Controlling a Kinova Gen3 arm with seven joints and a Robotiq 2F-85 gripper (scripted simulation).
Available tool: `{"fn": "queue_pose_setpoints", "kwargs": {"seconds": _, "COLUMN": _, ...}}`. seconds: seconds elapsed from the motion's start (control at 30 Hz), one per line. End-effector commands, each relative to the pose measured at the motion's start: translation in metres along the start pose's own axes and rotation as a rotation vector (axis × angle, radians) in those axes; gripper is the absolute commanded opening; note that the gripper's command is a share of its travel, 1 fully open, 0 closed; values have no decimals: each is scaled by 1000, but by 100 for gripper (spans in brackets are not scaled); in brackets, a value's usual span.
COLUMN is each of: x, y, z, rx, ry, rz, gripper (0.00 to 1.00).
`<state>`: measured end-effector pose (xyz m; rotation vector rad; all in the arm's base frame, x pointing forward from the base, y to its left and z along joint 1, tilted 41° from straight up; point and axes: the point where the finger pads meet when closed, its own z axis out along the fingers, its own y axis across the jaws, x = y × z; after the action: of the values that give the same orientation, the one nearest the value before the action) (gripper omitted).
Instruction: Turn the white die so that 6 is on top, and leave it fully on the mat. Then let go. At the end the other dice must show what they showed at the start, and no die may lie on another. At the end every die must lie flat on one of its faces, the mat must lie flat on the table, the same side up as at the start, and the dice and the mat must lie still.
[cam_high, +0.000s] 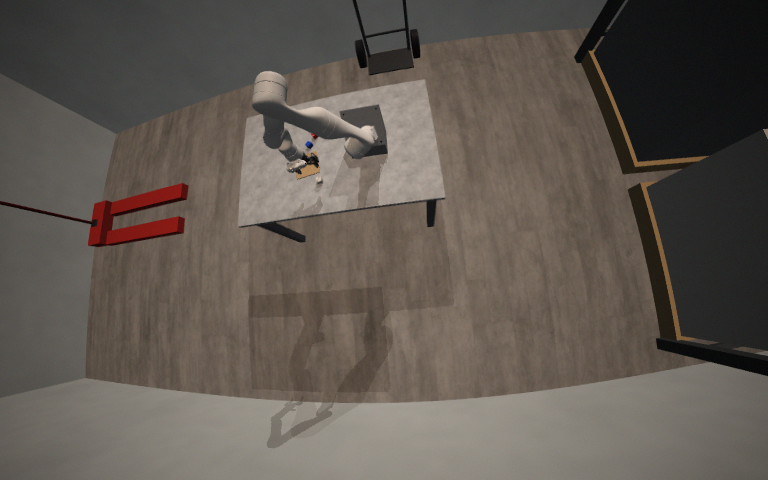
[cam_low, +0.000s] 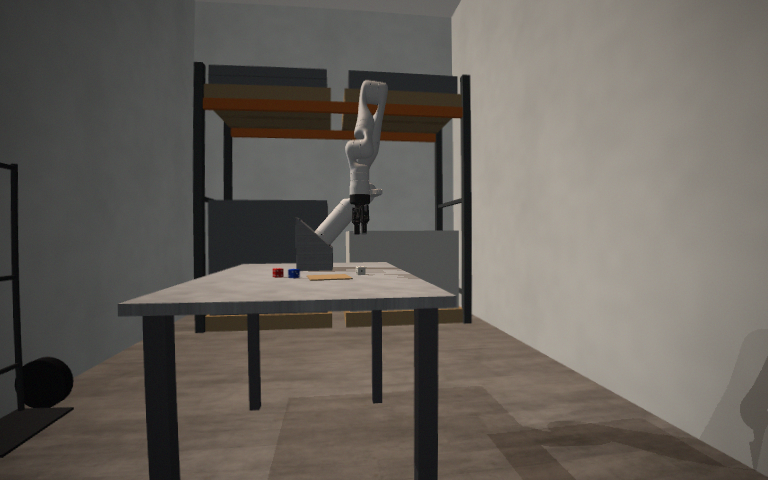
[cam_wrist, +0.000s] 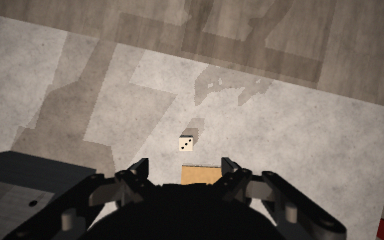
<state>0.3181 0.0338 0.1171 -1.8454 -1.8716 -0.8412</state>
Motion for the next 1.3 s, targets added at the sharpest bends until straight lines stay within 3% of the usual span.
{"fn": "queue_pose_setpoints", "kwargs": {"seconds": 0.0, "x": 0, "y": 0, "z": 0, "rx": -1, "ry": -2, "rz": -3, "gripper": 100}}
{"fn": "queue_pose_setpoints", "kwargs": {"seconds": 0.7, "x": 0, "y": -1, "z": 1, "rx": 4, "ry": -3, "rz": -49, "gripper": 100}}
{"fn": "queue_pose_setpoints", "kwargs": {"seconds": 0.87, "x": -2, "y": -5, "z": 6, "rx": 18, "ry": -7, "rz": -191, "gripper": 100}}
{"fn": "queue_pose_setpoints", "kwargs": {"seconds": 1.17, "x": -7, "y": -10, "z": 22, "rx": 44, "ry": -6, "rz": -684, "gripper": 100}}
{"fn": "queue_pose_setpoints", "kwargs": {"seconds": 1.27, "x": -7, "y": -11, "z": 24, "rx": 45, "ry": -5, "rz": -749, "gripper": 100}}
